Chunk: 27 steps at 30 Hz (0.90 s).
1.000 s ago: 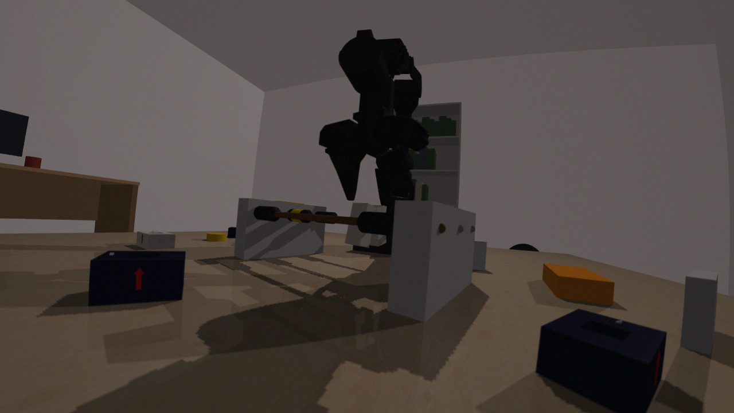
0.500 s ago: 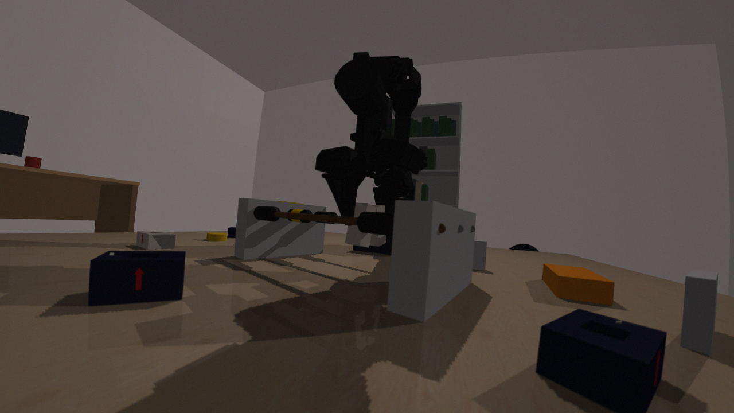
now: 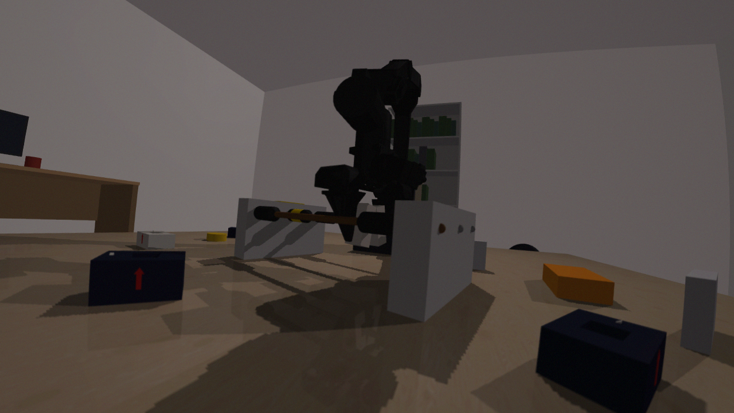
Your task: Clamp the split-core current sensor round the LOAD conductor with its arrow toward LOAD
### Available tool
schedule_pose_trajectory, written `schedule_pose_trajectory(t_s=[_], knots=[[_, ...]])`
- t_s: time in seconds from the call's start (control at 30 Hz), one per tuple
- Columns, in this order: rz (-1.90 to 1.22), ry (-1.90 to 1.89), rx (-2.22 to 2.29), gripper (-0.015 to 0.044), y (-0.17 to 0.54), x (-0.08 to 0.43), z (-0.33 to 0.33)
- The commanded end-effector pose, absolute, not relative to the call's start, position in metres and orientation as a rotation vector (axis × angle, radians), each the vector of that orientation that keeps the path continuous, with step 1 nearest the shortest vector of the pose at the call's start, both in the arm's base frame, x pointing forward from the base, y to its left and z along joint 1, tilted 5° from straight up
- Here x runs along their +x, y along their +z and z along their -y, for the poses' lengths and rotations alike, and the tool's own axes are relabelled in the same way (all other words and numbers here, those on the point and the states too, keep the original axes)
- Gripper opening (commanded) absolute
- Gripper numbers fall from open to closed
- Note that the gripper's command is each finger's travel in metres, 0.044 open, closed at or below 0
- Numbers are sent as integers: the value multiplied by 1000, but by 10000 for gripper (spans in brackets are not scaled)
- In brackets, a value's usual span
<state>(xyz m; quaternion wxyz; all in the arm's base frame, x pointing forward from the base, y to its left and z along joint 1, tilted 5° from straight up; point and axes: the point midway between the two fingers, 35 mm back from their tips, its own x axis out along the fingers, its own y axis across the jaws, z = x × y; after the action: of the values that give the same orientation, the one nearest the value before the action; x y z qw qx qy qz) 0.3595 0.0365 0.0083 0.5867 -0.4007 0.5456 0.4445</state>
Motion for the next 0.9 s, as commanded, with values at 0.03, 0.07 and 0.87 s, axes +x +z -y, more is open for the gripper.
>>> schedule_pose_trajectory(t_s=[0.03, 0.07, 0.87], knots=[[-1271, 1035, -934, 374, 9, 360, -36], [-1271, 1035, -934, 367, 9, 360, -36], [-1271, 1035, -934, 207, 9, 360, -36]])
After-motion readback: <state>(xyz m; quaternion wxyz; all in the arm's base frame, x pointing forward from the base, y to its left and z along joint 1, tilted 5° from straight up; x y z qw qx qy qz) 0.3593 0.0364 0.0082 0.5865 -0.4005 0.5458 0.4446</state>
